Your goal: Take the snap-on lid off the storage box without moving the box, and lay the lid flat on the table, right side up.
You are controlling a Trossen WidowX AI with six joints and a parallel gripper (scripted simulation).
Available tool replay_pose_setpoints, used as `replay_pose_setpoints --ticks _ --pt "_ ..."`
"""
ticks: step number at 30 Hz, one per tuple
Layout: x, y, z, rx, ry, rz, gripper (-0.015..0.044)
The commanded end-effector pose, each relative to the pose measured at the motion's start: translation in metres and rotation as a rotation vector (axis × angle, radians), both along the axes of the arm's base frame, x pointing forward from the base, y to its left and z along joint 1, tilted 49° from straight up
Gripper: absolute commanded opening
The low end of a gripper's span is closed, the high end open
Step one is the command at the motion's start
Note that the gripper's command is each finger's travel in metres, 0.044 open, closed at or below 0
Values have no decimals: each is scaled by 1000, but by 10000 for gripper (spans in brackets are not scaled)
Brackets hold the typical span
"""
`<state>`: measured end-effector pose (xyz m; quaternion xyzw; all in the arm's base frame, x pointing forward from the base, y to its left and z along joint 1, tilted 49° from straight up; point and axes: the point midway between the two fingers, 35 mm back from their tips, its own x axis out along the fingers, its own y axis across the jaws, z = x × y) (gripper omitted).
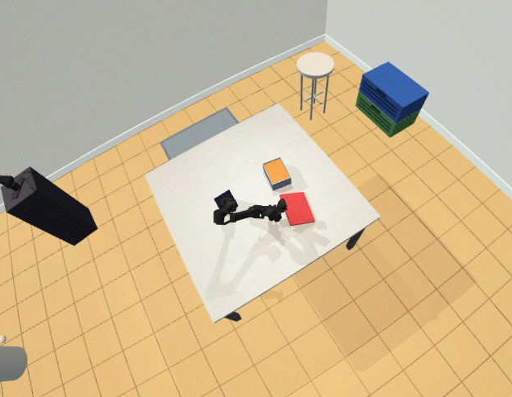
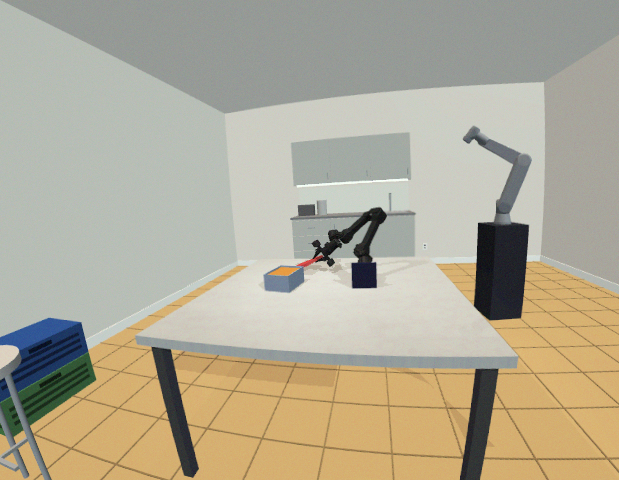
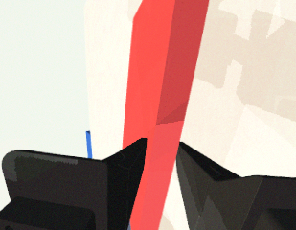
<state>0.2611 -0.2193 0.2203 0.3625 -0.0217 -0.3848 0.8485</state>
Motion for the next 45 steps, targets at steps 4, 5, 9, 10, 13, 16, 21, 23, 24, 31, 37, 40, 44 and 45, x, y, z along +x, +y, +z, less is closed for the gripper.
replay_pose_setpoints --ticks 4,5,9,10,13,16,21,23,24,31,37,40,44,45 --pt "-4 -8 -18 15 39 -20 0" --pt "-4 -8 -18 15 39 -20 0" --pt "0 -3 -1 13 32 -16 79" --pt "0 -3 -1 14 37 -19 105" --pt "0 -3 -1 15 38 -20 184" --pt "0 -3 -1 15 38 -20 262" --pt "-5 -2 -5 15 39 -20 354" --pt "-9 -1 -6 15 39 -20 406" --pt "-11 0 -7 15 39 -20 432" --pt "-24 3 -9 15 40 -20 440" --pt "-36 6 -11 15 40 -20 440" --pt "-42 8 -12 15 41 -20 440" --pt "-49 10 -14 14 41 -20 440" --pt "-51 10 -14 14 41 -20 440"
